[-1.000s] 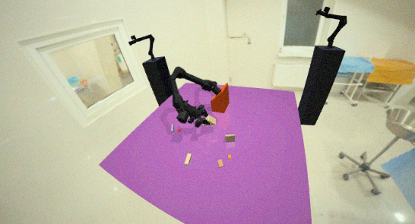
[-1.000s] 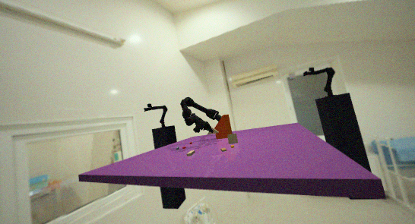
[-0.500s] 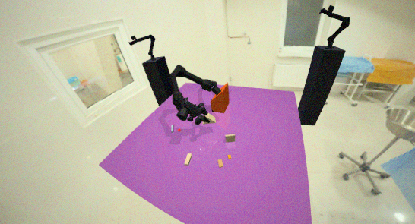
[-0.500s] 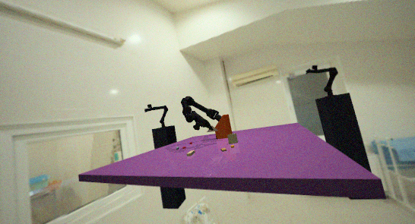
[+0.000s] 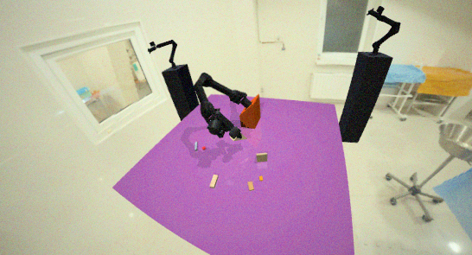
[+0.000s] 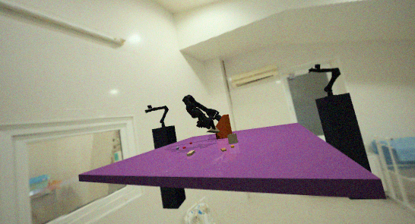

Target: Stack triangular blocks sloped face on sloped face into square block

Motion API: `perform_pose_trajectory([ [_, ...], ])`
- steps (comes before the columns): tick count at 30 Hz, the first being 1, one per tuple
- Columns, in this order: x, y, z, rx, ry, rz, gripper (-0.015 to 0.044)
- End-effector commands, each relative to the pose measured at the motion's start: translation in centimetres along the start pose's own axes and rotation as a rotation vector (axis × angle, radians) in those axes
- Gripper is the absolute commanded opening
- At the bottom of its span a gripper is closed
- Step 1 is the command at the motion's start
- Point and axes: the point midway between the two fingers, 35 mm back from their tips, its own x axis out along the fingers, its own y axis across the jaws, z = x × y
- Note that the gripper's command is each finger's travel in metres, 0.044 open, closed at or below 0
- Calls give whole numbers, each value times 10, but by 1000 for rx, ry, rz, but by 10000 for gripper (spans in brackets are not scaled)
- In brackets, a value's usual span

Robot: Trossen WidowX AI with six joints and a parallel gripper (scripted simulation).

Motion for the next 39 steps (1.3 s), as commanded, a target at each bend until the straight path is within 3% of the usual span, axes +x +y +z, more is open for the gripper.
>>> perform_pose_trajectory([
  [1,3,1,-3,-141,-50,-48,0],
  [30,-4,9,-12,-1011,-331,-441,0],
  [39,-4,12,-14,-1031,-336,-451,0],
])
